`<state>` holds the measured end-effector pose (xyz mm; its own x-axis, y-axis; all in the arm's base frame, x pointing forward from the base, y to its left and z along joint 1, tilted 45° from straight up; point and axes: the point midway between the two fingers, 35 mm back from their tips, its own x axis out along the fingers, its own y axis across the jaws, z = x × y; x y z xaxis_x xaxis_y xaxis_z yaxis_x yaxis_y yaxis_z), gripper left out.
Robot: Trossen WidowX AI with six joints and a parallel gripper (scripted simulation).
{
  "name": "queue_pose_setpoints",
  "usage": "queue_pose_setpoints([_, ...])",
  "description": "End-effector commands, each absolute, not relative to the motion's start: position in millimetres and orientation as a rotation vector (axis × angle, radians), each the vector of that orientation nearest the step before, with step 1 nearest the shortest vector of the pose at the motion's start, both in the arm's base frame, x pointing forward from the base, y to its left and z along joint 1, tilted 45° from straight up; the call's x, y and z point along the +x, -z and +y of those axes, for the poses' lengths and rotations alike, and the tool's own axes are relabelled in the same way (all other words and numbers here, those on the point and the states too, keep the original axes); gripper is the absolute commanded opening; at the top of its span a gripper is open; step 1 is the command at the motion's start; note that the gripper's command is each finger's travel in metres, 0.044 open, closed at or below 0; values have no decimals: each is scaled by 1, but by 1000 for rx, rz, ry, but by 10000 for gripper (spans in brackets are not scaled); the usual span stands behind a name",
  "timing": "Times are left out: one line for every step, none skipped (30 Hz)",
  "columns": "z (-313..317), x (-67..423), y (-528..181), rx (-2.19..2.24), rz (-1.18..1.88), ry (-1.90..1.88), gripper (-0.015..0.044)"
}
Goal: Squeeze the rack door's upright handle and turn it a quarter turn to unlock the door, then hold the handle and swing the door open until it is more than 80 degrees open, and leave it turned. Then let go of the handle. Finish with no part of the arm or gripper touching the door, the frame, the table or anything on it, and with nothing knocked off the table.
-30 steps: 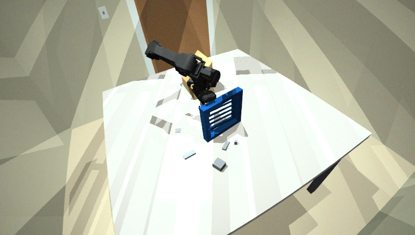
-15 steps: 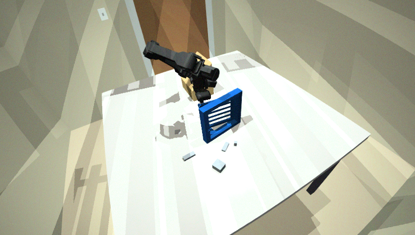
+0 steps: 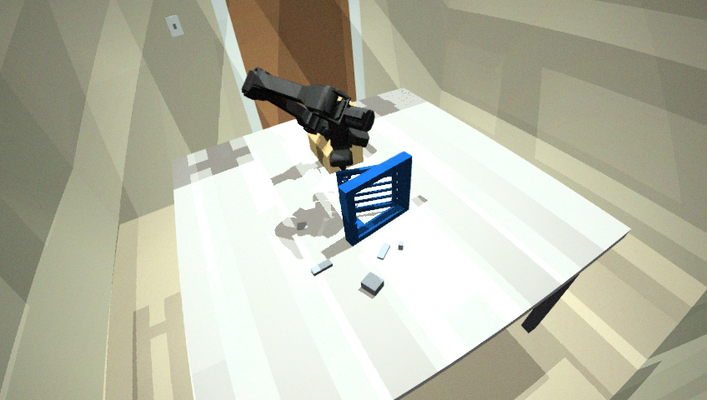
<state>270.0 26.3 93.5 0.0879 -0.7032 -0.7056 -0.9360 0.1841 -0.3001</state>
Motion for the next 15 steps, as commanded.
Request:
queue_pose_setpoints([29,265,-90,-1515,1652,-303,16])
queue_pose_setpoints([30,263,-89,-1505,1651,-291,16])
queue_pose_setpoints([31,261,-88,-1494,1650,-279,16])
queue_pose_setpoints([32,259,-87,-1484,1649,-267,16])
queue_pose_setpoints([32,258,-86,-1474,1647,-256,16])
queue_pose_setpoints([33,256,-85,-1463,1646,-244,16])
queue_pose_setpoints([34,254,-84,-1453,1645,-232,16])
queue_pose_setpoints([35,253,-83,-1443,1644,-221,16])
queue_pose_setpoints([36,251,-82,-1432,1642,-209,16])
queue_pose_setpoints([37,249,-80,-1422,1641,-198,16])
queue_pose_setpoints([38,248,-79,-1412,1639,-186,16])
queue_pose_setpoints([39,246,-78,-1401,1637,-175,16])
queue_pose_setpoints([40,244,-77,-1391,1636,-163,16])
queue_pose_setpoints([41,243,-76,-1381,1634,-152,16])
queue_pose_setpoints([42,241,-75,-1371,1632,-141,16])
